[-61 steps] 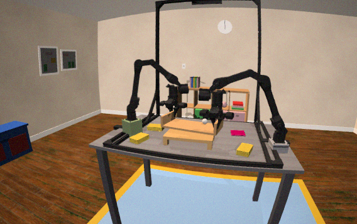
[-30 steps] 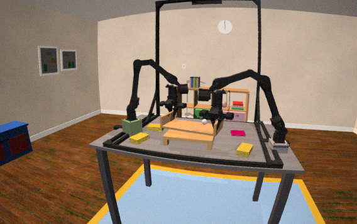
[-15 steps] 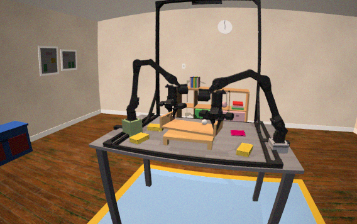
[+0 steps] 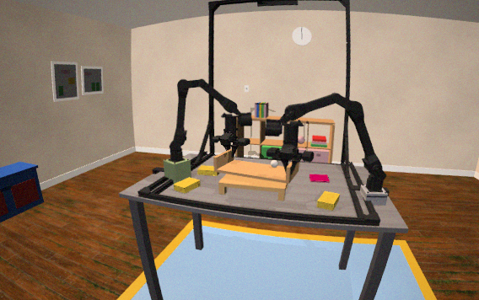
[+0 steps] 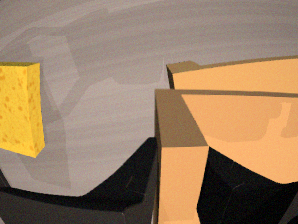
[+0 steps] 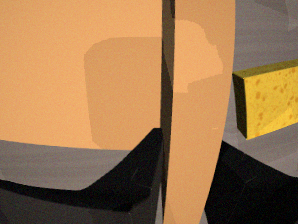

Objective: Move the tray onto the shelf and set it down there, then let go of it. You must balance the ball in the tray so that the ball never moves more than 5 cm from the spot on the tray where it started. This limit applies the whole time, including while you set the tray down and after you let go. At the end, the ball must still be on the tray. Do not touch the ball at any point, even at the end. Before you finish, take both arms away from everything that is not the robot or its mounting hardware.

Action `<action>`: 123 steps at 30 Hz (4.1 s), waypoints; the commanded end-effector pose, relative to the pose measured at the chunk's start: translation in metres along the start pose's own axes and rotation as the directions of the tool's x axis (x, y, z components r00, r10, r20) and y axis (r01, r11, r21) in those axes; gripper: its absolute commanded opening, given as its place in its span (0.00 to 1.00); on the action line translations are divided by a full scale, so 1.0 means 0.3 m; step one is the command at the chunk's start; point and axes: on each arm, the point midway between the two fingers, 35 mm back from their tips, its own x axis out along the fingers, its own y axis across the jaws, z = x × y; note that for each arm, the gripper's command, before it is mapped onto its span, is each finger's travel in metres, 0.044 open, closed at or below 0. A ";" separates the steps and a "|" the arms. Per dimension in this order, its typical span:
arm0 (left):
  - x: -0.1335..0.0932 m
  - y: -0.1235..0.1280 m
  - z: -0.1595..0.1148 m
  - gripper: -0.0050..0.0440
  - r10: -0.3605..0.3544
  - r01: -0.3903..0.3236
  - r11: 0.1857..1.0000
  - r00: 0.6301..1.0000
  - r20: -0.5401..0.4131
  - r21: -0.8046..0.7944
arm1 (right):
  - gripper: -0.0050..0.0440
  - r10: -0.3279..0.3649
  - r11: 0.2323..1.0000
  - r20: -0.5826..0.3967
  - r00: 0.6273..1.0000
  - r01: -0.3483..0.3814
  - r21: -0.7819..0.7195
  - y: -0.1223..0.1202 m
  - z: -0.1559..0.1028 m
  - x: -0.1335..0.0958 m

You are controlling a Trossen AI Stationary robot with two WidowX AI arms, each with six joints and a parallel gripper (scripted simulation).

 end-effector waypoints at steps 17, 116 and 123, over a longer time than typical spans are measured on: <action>-0.009 0.006 0.026 0.14 0.007 -0.007 1.000 1.000 0.023 0.002 | 0.14 0.008 1.000 0.015 1.000 -0.008 0.002 0.006 0.023 0.002; -0.007 0.023 0.138 0.14 0.008 -0.008 1.000 1.000 0.010 0.002 | 0.14 0.010 1.000 0.002 1.000 -0.010 0.002 0.024 0.135 0.001; -0.002 0.026 0.145 0.14 0.001 -0.001 1.000 1.000 0.003 0.002 | 0.14 0.003 1.000 -0.005 1.000 -0.003 0.002 0.026 0.142 -0.004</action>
